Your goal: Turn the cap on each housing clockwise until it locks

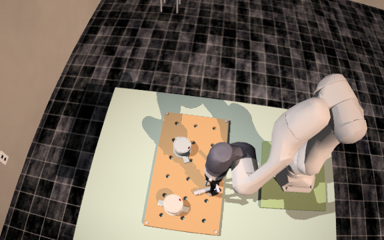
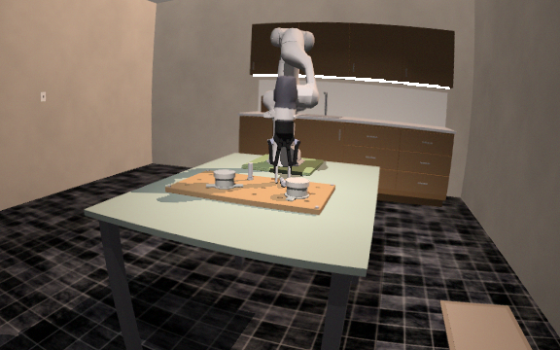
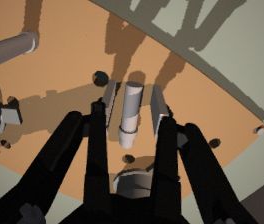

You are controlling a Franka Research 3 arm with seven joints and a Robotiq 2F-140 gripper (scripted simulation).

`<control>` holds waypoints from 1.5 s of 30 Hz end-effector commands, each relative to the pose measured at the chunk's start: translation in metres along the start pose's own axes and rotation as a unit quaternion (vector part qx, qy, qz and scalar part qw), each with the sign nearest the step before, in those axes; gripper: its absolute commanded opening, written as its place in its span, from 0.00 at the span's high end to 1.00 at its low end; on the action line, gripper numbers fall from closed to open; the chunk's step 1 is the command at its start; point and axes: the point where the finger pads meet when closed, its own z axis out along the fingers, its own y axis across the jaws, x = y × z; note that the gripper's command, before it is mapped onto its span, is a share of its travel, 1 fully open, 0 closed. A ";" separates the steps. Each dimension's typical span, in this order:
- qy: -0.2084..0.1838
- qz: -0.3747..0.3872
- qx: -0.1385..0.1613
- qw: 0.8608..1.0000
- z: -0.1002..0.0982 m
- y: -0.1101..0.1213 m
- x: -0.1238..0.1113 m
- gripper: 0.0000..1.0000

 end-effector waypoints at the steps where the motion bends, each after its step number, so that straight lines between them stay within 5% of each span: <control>1: 0.000 0.003 0.001 1.000 0.001 -0.001 0.000 0.64; 38: 0.000 0.003 0.001 1.000 0.001 -0.001 0.000 0.64; 39: 0.000 0.003 0.001 1.000 0.001 -0.001 0.000 0.90; 45: 0.000 0.003 0.001 1.000 0.001 -0.001 0.000 0.90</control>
